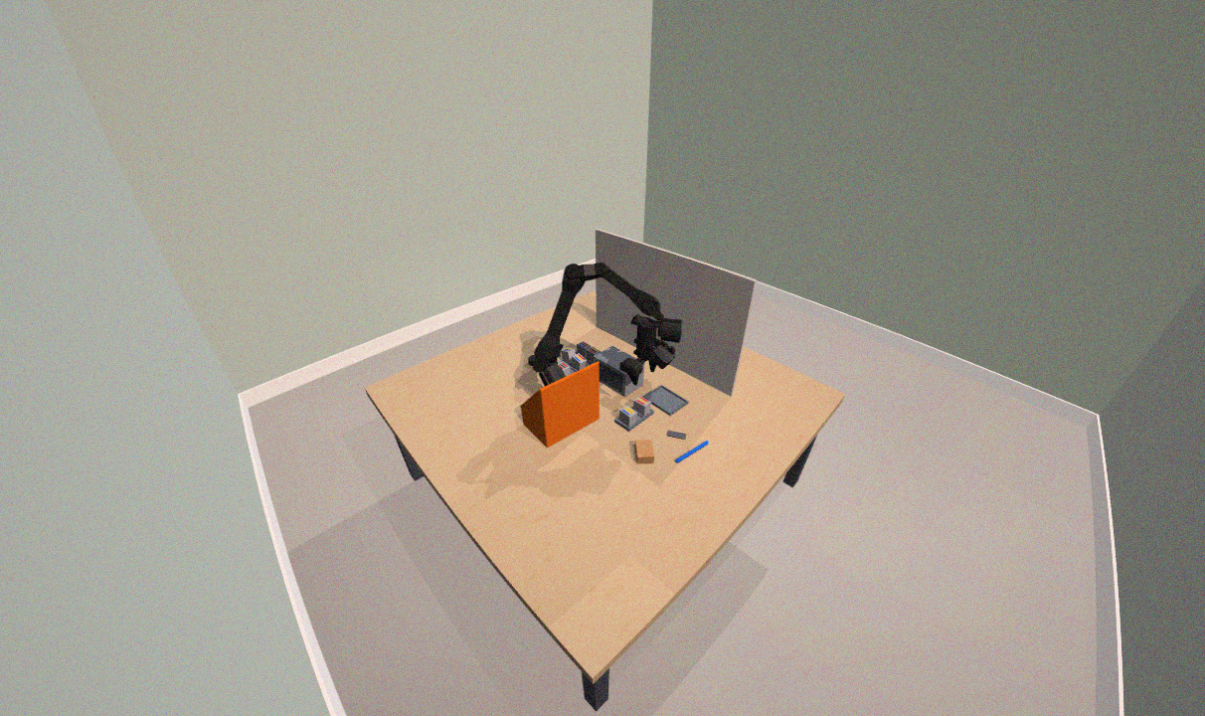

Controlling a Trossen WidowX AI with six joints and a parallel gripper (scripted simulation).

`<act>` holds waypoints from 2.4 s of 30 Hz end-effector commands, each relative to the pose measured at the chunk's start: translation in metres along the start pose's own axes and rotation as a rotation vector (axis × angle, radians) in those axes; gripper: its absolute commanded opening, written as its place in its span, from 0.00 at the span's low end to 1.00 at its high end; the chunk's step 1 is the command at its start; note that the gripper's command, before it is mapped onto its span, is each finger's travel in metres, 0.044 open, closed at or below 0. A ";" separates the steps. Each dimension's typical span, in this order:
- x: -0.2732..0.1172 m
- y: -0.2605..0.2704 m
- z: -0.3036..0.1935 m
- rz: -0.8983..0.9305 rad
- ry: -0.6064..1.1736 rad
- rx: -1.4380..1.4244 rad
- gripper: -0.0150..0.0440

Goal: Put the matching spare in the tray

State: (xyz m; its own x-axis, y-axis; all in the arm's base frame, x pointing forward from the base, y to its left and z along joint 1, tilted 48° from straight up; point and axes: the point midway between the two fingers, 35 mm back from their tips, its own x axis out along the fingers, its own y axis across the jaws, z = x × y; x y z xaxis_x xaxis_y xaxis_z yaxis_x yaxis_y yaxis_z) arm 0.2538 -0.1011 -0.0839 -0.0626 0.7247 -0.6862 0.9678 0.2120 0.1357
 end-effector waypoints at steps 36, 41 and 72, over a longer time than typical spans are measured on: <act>0.074 -0.004 0.004 -0.007 0.002 0.023 0.76; 0.082 -0.004 0.004 -0.007 0.002 0.023 0.76; 0.124 -0.007 0.002 -0.006 0.007 0.022 0.76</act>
State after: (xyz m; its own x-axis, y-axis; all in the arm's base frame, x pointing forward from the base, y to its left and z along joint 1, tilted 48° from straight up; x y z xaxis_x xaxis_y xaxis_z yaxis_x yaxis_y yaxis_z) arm 0.2423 -0.0173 -0.1695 -0.0677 0.7220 -0.6886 0.9709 0.2066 0.1211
